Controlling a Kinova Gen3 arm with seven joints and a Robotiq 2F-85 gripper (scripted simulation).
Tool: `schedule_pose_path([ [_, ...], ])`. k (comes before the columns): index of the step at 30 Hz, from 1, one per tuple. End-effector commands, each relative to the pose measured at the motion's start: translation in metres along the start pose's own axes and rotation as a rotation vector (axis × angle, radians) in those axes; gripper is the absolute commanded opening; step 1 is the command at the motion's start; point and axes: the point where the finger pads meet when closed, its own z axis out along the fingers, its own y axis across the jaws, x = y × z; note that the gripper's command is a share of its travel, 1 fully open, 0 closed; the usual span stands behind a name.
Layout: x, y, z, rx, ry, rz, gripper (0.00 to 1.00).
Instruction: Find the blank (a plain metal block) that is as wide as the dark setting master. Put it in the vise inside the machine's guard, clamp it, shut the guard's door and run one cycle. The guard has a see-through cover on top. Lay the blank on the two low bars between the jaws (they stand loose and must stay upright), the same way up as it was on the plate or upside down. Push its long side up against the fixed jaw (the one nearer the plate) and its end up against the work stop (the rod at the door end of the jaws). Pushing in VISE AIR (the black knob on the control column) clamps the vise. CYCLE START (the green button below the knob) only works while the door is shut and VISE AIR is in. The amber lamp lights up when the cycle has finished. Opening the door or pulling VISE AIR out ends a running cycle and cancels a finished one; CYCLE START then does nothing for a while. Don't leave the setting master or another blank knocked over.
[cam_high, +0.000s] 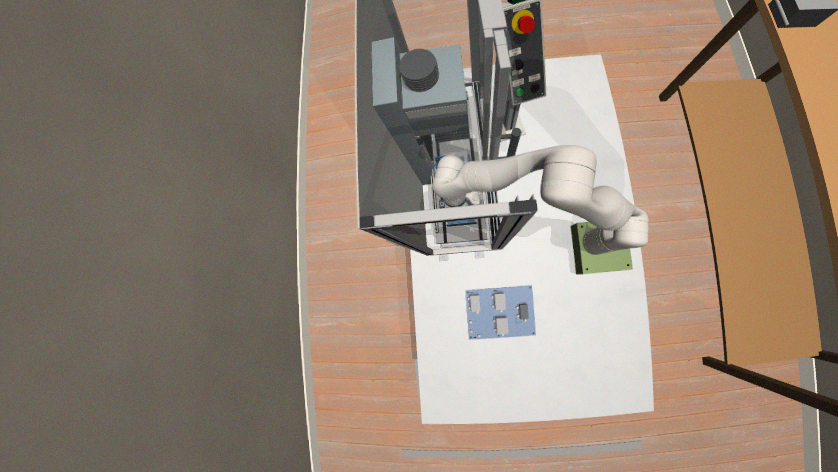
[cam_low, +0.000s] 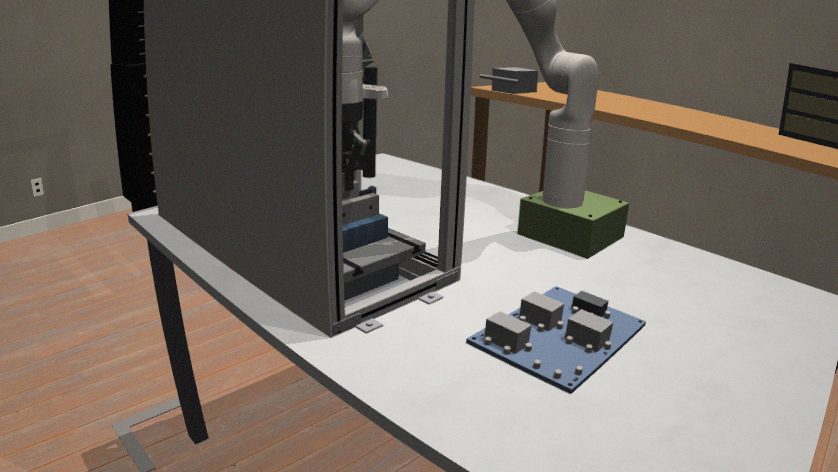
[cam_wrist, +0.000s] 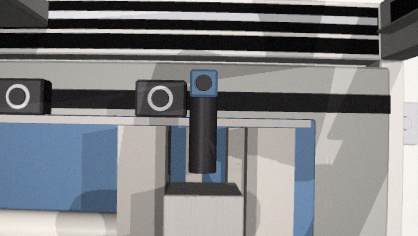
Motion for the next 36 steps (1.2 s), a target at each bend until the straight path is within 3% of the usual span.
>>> schedule_pose_path([
  [1, -0.0012, 0.0023, -0.0001, -0.002, -0.004, 0.003, 0.10],
  [36, -0.0008, 0.0005, 0.0020, -0.003, -0.004, 0.004, 0.10],
])
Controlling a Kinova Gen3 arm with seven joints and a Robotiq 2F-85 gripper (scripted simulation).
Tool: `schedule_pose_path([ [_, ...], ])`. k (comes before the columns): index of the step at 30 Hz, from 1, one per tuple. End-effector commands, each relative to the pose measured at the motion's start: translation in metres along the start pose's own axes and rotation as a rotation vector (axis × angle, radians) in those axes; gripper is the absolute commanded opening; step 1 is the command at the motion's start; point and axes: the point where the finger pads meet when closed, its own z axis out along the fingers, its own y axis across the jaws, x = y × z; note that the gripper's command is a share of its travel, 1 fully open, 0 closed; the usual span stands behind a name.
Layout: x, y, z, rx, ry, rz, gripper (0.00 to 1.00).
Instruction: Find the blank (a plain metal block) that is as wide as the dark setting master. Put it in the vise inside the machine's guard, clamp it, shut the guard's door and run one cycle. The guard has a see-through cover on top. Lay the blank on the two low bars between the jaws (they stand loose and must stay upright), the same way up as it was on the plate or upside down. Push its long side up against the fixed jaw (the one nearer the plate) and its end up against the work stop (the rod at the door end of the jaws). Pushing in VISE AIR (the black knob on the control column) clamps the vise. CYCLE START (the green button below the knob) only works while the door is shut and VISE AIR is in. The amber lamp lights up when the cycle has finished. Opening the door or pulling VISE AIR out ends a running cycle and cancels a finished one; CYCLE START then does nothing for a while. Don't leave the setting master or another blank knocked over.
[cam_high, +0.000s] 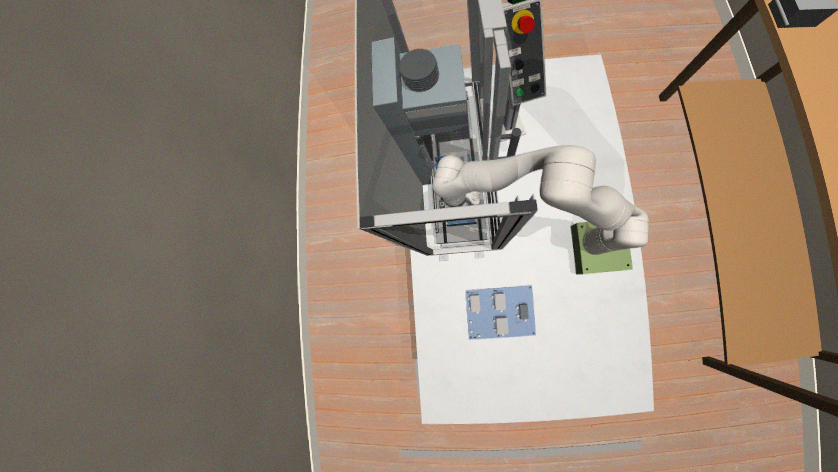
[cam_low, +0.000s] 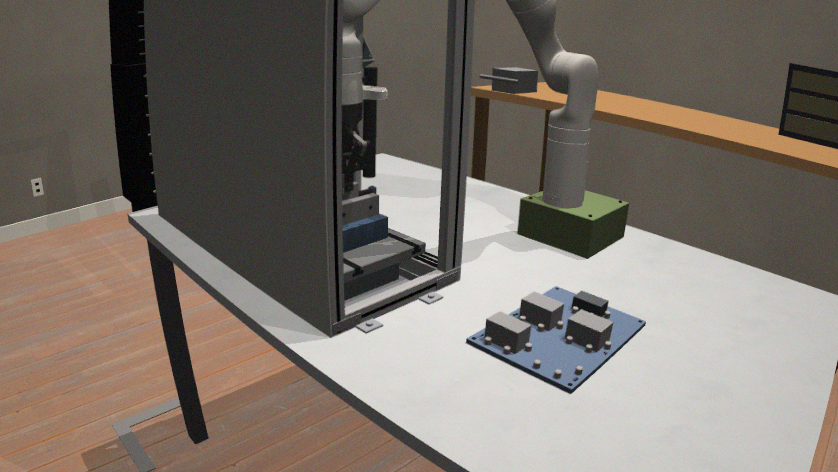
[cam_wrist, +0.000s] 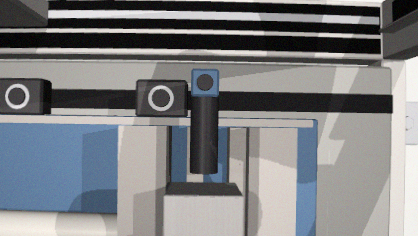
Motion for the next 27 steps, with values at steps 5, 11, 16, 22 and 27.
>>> schedule_pose_path([
  [5, -0.0008, 0.0014, 0.0004, -0.005, -0.005, 0.004, 0.10],
  [11, -0.0008, 0.0014, 0.0004, -0.005, -0.005, 0.004, 0.10],
  [16, -0.0008, 0.0012, 0.0003, -0.003, -0.004, 0.003, 0.10],
  [22, -0.0009, 0.0021, 0.0011, -0.005, -0.005, 0.004, 0.10],
  [27, -0.0009, 0.0021, 0.0011, -0.005, -0.005, 0.004, 0.10],
])
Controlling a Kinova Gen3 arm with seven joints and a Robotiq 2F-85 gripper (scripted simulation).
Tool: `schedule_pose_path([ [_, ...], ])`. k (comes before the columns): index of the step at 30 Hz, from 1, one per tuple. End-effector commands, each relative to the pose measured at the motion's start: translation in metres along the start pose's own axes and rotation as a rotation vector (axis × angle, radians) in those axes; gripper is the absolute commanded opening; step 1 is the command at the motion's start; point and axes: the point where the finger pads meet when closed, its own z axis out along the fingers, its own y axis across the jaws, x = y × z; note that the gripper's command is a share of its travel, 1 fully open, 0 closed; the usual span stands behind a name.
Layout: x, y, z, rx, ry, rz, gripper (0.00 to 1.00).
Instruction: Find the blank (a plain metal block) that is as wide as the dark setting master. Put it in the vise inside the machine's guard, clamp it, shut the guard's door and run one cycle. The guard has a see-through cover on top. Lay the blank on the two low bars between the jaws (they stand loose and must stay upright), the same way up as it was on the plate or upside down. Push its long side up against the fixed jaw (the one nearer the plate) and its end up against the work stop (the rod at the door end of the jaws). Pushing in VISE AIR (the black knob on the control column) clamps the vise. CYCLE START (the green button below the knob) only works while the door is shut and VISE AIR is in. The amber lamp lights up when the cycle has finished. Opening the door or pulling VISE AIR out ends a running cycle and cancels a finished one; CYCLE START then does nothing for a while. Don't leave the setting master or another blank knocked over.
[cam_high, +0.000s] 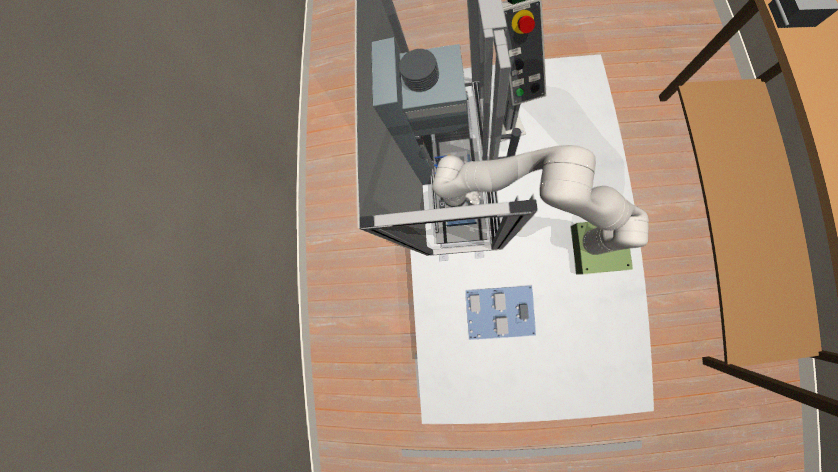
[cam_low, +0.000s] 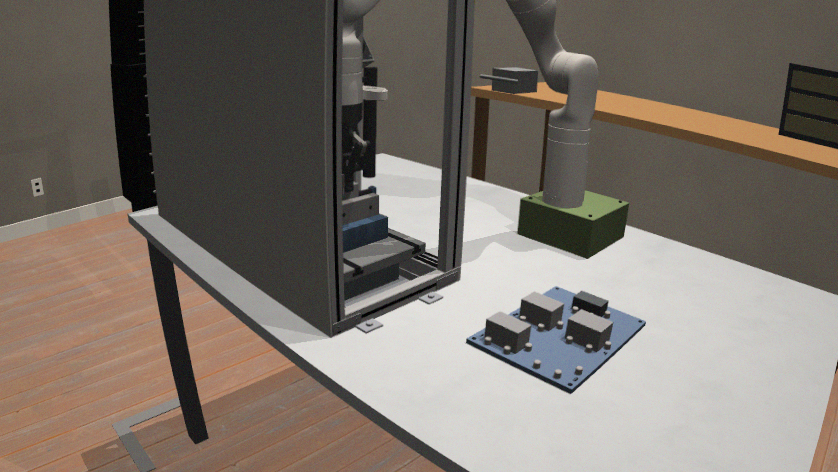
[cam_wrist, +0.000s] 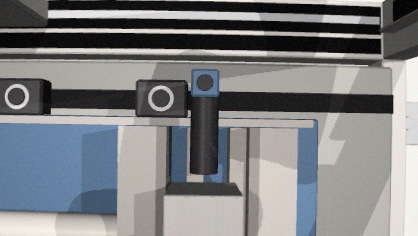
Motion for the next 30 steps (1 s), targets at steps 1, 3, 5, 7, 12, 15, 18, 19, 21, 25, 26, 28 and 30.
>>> schedule_pose_path([
  [1, -0.0011, 0.0022, 0.0004, -0.005, -0.005, 0.004, 0.10],
  [3, -0.0011, 0.0022, 0.0004, -0.005, -0.005, 0.004, 0.10],
  [5, -0.0007, 0.0005, -0.0007, -0.002, -0.003, 0.002, 0.10],
  [7, -0.0009, 0.0011, -0.0004, -0.004, -0.005, 0.003, 0.10],
  [12, -0.0010, 0.0015, -0.0002, -0.005, -0.005, 0.004, 0.10],
  [15, -0.0010, 0.0015, -0.0002, -0.005, -0.005, 0.004, 0.10],
  [18, -0.0010, 0.0015, -0.0002, -0.005, -0.005, 0.004, 0.10],
  [19, -0.0010, 0.0015, -0.0002, -0.005, -0.005, 0.004, 0.10],
  [21, -0.0007, 0.0003, -0.0007, -0.001, -0.003, 0.001, 0.10],
  [25, -0.0012, 0.0023, 0.0002, -0.005, -0.005, 0.004, 0.10],
  [26, -0.0012, 0.0023, 0.0002, -0.005, -0.005, 0.004, 0.10],
  [28, -0.0012, 0.0023, 0.0002, -0.005, -0.005, 0.004, 0.10],
  [30, -0.0012, 0.0023, 0.0002, -0.005, -0.005, 0.004, 0.10],
])
